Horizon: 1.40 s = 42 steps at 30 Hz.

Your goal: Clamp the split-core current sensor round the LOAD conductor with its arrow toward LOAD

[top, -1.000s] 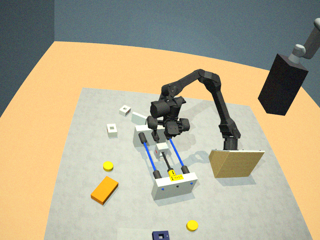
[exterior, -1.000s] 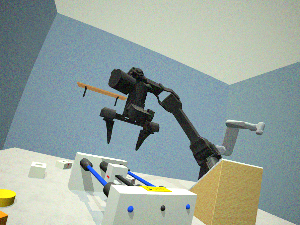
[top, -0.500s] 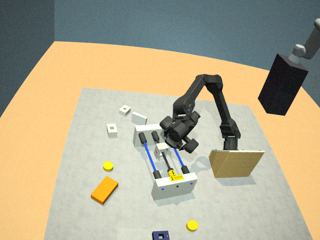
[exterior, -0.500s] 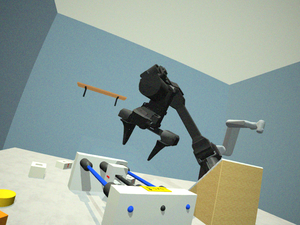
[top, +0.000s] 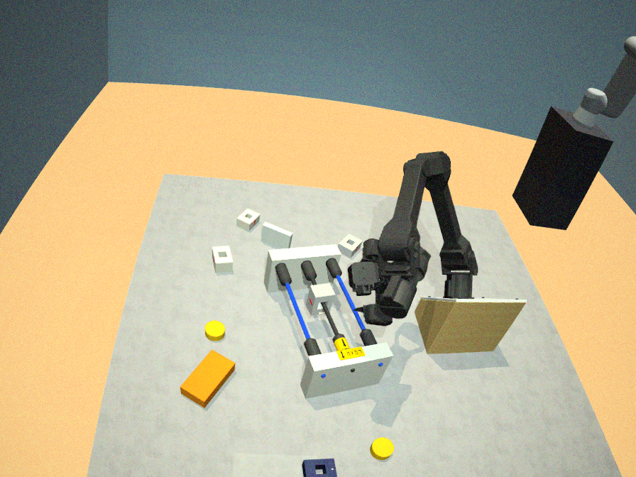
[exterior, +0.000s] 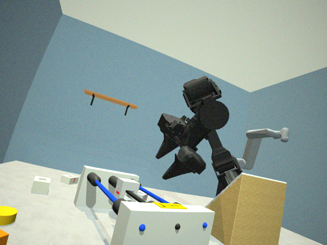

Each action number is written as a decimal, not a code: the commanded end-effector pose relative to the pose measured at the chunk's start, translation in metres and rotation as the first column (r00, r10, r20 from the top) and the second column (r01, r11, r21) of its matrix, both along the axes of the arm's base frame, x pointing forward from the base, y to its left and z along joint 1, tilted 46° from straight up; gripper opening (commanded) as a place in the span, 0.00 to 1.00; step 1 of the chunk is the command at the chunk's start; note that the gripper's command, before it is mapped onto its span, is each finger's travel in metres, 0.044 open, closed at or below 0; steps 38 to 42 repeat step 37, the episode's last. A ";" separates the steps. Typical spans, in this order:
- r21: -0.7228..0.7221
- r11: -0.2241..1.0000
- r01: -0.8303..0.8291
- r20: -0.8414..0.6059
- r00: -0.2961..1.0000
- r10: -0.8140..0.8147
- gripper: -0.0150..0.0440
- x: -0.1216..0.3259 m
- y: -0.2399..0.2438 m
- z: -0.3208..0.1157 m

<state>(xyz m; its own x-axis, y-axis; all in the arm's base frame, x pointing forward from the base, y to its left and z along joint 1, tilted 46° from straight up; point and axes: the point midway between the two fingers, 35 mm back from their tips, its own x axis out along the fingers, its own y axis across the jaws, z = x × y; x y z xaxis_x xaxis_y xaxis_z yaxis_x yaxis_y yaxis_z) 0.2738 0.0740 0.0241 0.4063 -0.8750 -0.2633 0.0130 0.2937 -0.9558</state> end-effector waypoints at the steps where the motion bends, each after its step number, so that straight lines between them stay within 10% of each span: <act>1: 0.153 0.975 -0.160 0.570 0.820 0.045 1.00 -0.027 0.011 -0.013; 9: 0.276 0.907 -0.317 0.790 0.612 -0.027 1.00 -0.039 0.016 -0.016; 42: 0.192 0.963 -0.188 0.637 0.771 0.024 1.00 -0.030 0.011 -0.014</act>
